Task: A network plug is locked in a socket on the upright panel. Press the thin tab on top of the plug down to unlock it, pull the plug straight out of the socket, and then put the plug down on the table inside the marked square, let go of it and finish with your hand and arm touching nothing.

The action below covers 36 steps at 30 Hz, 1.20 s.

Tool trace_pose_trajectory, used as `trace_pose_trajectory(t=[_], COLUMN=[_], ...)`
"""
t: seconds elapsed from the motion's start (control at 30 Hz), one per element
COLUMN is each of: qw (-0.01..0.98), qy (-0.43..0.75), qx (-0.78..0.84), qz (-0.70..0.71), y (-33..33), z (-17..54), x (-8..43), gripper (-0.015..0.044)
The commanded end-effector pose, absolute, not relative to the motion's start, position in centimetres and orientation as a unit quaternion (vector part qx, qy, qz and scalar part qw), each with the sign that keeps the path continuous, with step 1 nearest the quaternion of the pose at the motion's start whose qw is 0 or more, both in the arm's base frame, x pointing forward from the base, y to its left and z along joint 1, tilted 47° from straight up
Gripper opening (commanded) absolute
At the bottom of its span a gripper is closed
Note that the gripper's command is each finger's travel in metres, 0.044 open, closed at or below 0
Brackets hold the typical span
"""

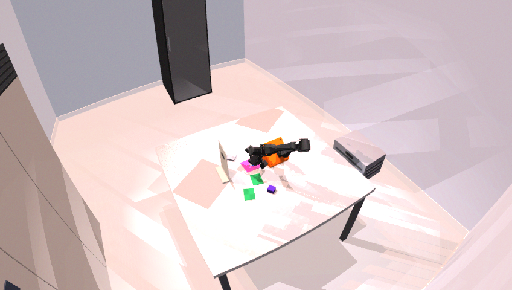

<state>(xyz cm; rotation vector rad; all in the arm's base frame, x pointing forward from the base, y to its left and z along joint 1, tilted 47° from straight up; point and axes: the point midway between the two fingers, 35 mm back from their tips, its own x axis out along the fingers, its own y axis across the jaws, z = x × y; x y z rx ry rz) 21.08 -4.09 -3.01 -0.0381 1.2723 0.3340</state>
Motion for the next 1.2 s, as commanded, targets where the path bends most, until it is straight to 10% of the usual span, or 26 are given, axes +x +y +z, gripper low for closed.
trace_pose_trajectory(t=[0.0, 1.17], qw=[0.792, 0.791], qy=[0.589, 0.591], qx=[-0.019, -0.020], qz=[0.157, 0.156], y=[-4.2, -7.8], z=[-2.6, 0.9], x=[21.1, 21.0], gripper=[0.0156, 0.0156])
